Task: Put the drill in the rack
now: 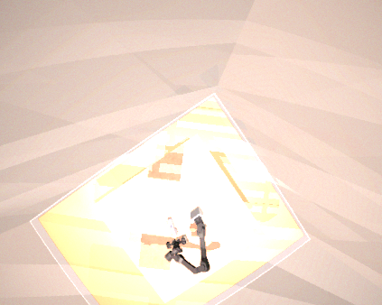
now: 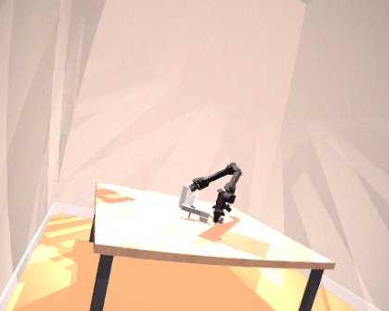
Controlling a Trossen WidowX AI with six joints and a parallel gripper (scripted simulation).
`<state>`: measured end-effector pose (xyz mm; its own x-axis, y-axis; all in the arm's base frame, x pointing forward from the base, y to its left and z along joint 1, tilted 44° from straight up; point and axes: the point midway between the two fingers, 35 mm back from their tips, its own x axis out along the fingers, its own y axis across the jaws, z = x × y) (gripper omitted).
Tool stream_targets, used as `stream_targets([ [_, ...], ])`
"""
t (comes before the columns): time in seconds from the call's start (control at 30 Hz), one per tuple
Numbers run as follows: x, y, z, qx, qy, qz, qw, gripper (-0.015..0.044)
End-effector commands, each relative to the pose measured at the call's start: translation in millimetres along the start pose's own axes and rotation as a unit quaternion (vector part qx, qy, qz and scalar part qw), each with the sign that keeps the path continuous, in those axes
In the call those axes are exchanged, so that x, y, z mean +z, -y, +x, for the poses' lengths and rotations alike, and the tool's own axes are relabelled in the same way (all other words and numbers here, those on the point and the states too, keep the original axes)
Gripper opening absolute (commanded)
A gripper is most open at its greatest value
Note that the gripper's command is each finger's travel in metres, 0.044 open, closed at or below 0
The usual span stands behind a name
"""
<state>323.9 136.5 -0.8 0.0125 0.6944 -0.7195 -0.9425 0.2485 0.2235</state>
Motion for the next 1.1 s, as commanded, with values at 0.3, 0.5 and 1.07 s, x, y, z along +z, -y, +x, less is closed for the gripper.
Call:
stream_targets([
  [0.3, -0.2, -0.2, -2.8, -0.001, -0.001, 0.0, 1.0, 0.0],
  [0.5, 4.5, -0.5, -1.0, -0.001, -0.001, 0.0, 1.0, 0.0],
  [1.07, 22.9, 1.2, -1.9, -0.001, 0.0, 0.0, 1.0, 0.0],
])
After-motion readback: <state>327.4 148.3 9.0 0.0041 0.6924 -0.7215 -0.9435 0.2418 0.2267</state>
